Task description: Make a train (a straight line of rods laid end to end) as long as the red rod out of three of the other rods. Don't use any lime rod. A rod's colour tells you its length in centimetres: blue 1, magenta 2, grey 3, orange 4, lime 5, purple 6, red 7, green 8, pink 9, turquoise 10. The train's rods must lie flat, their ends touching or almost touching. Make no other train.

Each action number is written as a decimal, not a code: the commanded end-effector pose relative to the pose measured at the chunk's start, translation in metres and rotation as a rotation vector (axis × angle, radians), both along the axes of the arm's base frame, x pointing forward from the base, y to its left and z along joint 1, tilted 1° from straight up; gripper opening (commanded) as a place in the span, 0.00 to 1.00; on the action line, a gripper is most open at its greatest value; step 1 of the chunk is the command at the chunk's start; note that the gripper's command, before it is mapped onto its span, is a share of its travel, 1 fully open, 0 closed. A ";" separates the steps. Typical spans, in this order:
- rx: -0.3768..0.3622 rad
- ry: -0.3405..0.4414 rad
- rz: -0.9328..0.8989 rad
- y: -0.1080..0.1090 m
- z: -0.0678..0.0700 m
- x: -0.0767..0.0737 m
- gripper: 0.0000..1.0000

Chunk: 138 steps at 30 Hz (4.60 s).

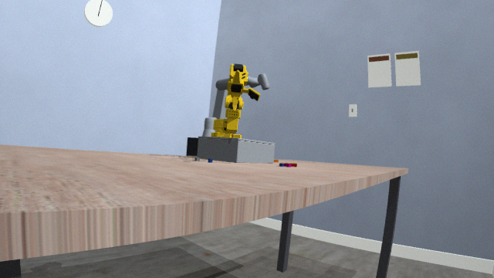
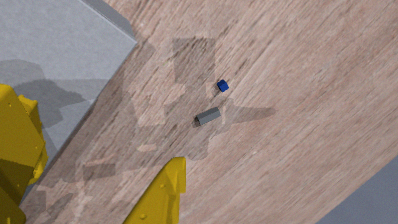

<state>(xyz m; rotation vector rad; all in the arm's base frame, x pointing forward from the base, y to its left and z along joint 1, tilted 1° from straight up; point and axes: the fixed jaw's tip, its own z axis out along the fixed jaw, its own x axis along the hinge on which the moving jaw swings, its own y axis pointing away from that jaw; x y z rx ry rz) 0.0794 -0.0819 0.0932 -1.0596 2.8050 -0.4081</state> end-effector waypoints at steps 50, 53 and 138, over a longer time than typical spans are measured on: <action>0.009 0.015 0.433 0.041 -0.003 0.024 1.00; 0.008 0.015 0.549 0.054 -0.003 0.028 1.00; 0.006 0.011 1.104 0.117 -0.002 0.029 1.00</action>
